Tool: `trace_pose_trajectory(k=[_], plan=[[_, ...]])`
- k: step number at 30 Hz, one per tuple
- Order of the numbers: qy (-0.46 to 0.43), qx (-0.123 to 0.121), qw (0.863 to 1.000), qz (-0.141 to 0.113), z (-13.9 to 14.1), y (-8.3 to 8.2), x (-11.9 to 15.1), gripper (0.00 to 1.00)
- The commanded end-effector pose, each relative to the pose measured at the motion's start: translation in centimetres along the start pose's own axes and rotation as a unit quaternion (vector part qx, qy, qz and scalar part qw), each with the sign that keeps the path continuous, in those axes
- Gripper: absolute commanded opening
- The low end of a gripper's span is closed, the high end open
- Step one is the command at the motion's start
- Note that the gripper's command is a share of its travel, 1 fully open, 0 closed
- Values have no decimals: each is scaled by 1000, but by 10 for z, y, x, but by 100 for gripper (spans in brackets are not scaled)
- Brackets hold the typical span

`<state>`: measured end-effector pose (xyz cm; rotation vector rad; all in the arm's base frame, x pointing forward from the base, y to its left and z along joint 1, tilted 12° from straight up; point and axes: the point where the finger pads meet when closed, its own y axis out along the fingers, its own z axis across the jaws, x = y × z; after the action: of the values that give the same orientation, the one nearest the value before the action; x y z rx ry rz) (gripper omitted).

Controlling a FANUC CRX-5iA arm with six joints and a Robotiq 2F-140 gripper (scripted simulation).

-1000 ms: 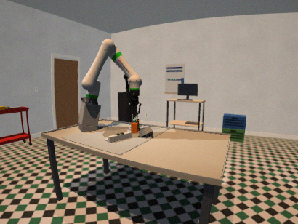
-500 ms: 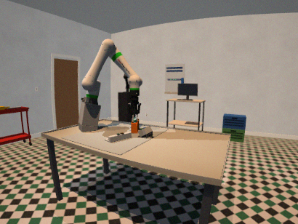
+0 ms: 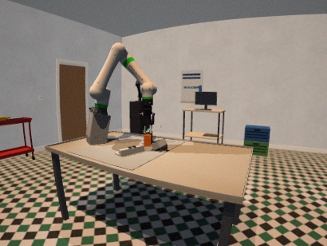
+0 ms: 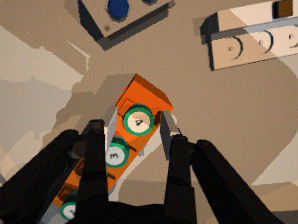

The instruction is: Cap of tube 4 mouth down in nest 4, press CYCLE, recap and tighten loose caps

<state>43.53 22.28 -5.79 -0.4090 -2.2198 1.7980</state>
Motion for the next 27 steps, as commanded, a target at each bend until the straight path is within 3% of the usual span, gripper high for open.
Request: trace_pose_trajectory(k=[1, 8, 12, 14, 16, 17, 19, 27], plan=[[120, 0, 993, 0, 0, 0, 0, 35], [243, 0, 970, 0, 0, 0, 0, 35], [355, 0, 935, 0, 0, 0, 0, 35], [355, 0, 935, 0, 0, 0, 0, 35], [435, 0, 900, 0, 0, 0, 0, 35], [438, 0, 899, 0, 0, 0, 0, 35], [490, -1, 872, -1, 0, 0, 0, 35], [496, 0, 868, 0, 0, 0, 0, 35]])
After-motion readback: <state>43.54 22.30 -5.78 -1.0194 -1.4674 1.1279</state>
